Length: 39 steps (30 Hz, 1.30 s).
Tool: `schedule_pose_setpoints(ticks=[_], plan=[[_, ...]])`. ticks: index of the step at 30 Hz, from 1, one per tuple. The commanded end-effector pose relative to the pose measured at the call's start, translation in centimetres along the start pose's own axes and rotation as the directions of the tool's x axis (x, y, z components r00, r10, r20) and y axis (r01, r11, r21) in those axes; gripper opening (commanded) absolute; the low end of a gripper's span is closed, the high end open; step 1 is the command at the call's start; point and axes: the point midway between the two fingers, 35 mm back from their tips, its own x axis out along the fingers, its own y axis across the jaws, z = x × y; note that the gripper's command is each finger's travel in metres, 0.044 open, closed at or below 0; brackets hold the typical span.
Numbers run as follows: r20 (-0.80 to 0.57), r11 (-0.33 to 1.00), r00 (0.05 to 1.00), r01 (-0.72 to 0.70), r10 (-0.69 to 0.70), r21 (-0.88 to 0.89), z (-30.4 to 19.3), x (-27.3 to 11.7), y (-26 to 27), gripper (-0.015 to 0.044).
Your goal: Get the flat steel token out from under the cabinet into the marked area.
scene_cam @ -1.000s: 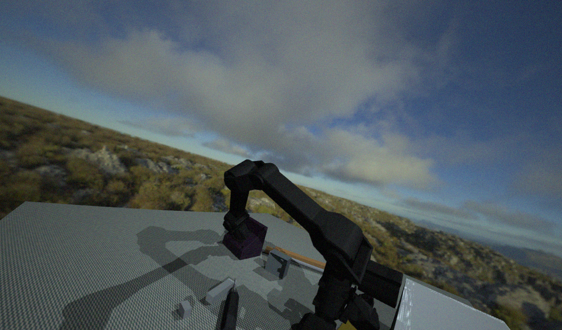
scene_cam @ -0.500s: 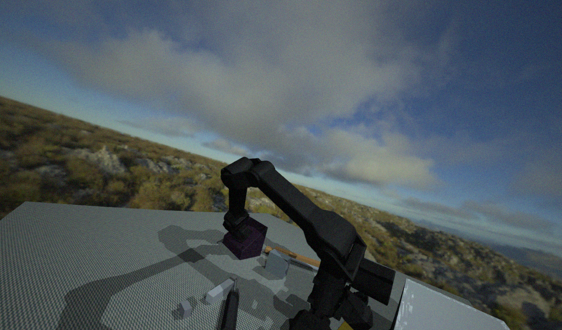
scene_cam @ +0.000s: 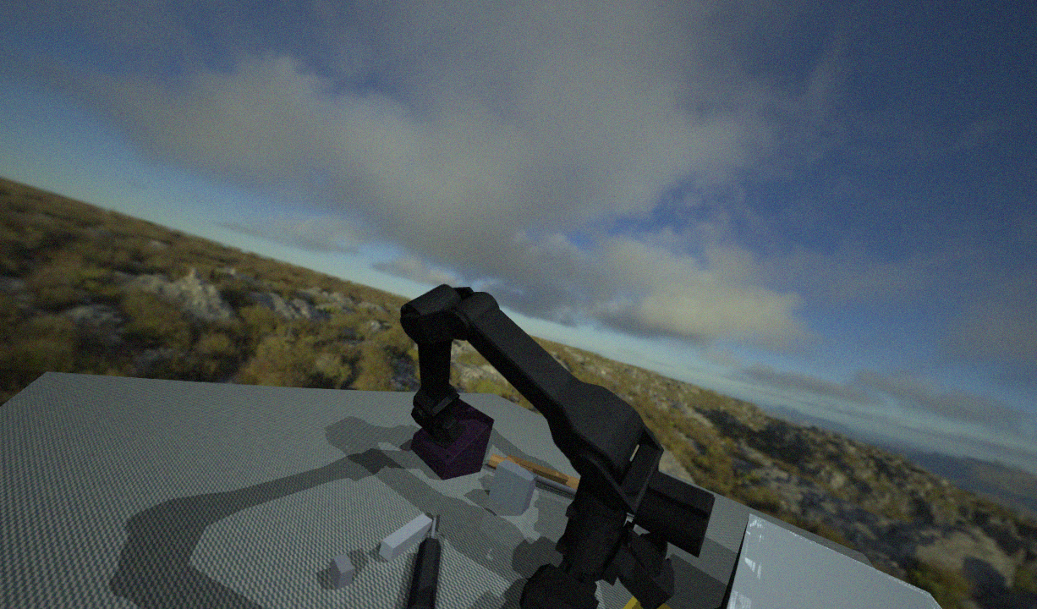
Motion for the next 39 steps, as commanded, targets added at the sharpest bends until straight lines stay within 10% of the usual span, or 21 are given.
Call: schedule_pose_setpoints(ticks=[1, 39], plan=[[-0.007, 1.0, 1.0, 0.002, -0.002, -0.007, -0.7, 0.1, 0.0, 0.0], [-0.009, 1.0, 1.0, 0.002, -0.002, -0.008, -4.5, 0.1, -0.1, 0.0]])
